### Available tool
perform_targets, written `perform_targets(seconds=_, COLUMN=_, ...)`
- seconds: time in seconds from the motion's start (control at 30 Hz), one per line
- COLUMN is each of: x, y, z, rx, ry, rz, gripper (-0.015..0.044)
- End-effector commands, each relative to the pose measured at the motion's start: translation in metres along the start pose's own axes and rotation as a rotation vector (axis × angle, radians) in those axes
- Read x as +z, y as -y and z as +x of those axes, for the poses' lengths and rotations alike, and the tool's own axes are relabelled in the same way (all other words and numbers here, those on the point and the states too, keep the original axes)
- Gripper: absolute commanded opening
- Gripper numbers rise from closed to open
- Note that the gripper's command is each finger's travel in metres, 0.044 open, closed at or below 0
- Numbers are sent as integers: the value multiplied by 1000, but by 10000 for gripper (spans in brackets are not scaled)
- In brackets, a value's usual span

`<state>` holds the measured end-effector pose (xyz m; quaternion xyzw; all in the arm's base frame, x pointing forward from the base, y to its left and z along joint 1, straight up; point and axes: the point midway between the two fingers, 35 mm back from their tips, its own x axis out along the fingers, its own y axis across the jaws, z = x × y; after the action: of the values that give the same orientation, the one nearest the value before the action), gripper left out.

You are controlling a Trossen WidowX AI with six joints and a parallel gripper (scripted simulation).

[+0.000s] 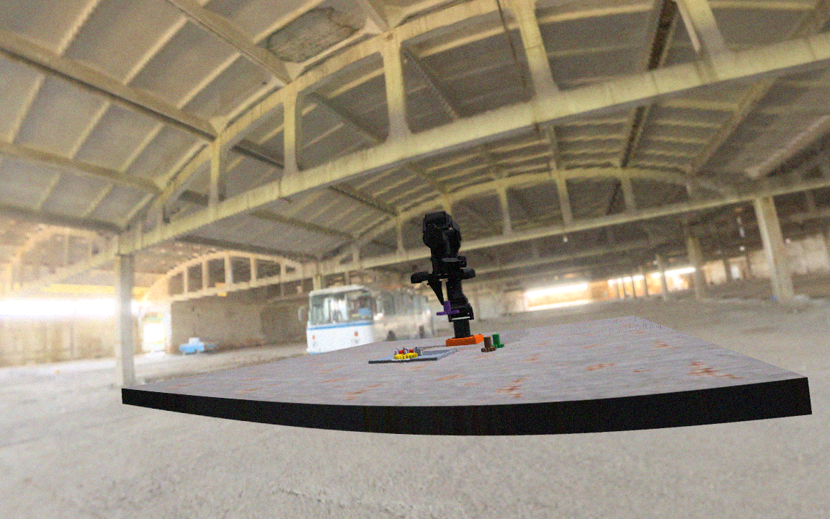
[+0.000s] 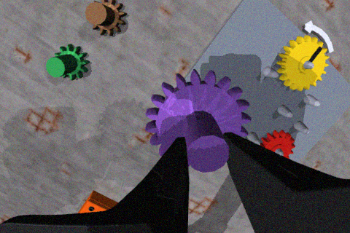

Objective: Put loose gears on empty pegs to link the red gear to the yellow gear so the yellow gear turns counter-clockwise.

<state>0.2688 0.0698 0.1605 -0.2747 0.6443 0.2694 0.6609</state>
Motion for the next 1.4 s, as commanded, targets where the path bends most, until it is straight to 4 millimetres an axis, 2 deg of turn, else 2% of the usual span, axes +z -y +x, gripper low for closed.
perform_targets(seconds=0.0, x=-1, y=9, z=3, rx=-4, ry=0, rz=-3, gripper=0)
perform_targets(seconds=0.67, x=-12, y=55, z=23, rx=-7, ry=0, rz=-8, gripper=0)
perform_targets(seconds=1.37, x=-33, y=100, z=45, rx=-8, ry=-2, rz=-16, gripper=0)
